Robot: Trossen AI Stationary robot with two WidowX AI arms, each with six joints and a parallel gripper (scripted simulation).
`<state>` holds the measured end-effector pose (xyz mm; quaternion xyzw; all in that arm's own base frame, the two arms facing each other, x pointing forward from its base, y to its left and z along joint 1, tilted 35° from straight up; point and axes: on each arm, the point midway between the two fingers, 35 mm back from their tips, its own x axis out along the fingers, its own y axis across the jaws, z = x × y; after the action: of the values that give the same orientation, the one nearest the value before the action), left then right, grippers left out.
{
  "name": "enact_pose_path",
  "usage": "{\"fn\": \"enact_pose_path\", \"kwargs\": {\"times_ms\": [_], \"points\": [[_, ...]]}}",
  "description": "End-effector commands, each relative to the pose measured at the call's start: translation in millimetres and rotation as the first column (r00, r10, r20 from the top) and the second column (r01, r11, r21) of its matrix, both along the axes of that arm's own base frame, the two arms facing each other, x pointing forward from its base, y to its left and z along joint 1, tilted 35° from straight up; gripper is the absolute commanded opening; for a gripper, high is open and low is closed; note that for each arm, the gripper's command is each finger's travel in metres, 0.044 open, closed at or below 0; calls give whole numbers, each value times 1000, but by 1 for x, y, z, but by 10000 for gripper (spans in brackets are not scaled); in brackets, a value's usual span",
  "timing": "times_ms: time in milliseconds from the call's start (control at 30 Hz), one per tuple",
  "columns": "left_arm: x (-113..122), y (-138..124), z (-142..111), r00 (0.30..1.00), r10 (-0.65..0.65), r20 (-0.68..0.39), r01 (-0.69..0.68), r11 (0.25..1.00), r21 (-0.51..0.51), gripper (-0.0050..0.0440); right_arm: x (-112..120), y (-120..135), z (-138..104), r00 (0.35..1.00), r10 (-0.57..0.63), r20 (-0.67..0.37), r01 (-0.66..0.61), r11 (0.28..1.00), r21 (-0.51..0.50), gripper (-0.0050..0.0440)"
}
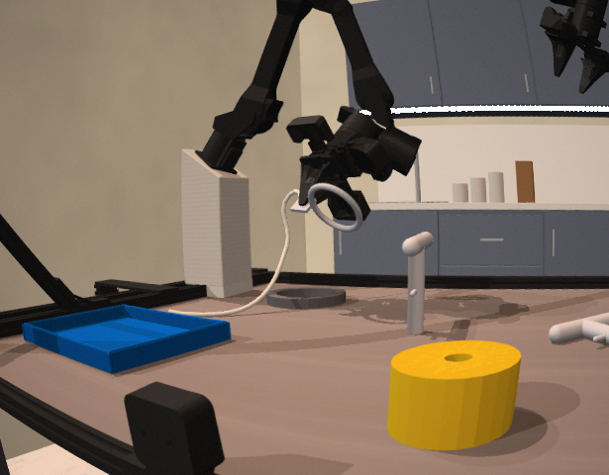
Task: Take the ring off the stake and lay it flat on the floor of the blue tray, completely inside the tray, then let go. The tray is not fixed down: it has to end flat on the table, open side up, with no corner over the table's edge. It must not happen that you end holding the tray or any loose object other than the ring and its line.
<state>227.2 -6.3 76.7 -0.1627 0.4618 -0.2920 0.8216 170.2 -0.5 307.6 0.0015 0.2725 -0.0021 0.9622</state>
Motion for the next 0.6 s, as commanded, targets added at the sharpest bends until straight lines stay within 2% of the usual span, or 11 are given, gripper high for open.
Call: {"fn": "enact_pose_path", "kwargs": {"times_ms": [0, 500, 567], "points": [[0, -4, -3, 1000, -28, -13, 29, 999, 46, 0, 0, 0, 0, 1000, 5, -2, -5, 1000, -2, 400], [-5, -27, -20, 972, -220, -81, 235, 919, 317, 0, 0, 0, 0, 1000, 5, -2, -5, 1000, -2, 400], [-5, -27, -20, 972, -220, -81, 235, 919, 317, 0, 0, 0, 0, 1000, 5, -2, -5, 1000, -2, 400]]}}
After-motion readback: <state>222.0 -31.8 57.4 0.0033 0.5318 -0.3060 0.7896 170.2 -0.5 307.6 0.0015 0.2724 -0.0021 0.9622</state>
